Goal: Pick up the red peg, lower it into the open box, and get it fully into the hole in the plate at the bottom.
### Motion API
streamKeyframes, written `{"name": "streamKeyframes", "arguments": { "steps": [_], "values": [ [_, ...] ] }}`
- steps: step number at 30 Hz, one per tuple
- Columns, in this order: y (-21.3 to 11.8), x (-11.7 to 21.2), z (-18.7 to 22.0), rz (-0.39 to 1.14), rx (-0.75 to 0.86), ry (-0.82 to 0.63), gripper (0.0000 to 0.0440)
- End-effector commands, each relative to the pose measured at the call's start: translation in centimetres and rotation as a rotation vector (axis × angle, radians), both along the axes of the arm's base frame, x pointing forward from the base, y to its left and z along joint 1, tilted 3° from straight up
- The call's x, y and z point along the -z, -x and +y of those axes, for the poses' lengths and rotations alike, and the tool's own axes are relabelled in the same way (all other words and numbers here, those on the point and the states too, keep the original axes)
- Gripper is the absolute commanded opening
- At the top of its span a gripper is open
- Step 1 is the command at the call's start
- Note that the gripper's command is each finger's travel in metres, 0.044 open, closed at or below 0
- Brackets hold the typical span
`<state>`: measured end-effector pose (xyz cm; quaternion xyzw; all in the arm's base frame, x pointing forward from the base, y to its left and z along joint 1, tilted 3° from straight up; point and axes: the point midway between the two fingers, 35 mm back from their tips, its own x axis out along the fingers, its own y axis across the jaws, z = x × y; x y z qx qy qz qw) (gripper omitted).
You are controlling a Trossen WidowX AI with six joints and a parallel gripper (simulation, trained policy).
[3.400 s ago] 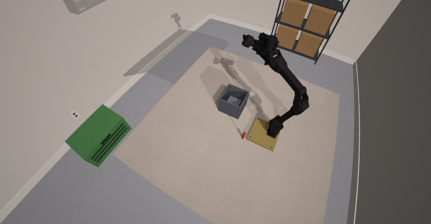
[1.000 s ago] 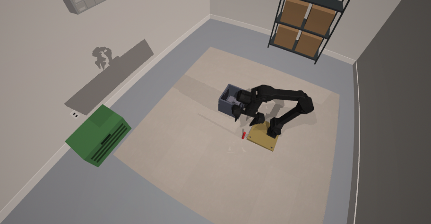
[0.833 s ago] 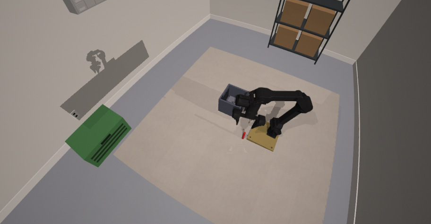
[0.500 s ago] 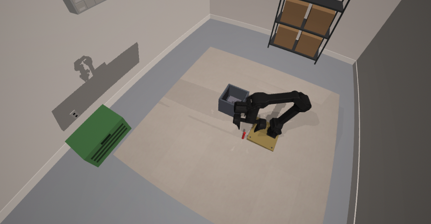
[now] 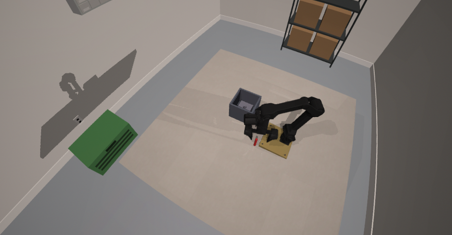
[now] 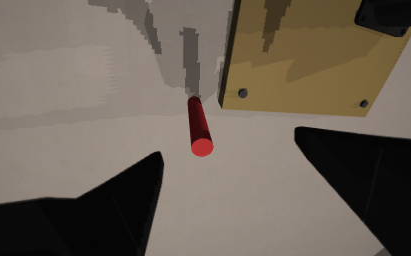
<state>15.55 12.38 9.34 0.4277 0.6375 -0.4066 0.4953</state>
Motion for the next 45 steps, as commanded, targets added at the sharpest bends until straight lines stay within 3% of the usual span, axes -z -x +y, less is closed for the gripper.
{"name": "streamKeyframes", "arguments": {
  "steps": [1,7,10,25,45],
  "values": [
    [0.1,1.6,-0.3,0.015,0.015,0.020,0.0440],
    [0.1,3.3,-0.5,0.012,0.030,0.035,0.0434],
    [0.0,3.9,-0.4,0.005,0.031,0.038,0.0393],
    [-1.4,4.8,0.4,-0.029,-0.019,0.023,0.0009],
    [-4.1,-2.6,1.4,-0.223,-0.016,-0.155,0.0000]
  ]
}}
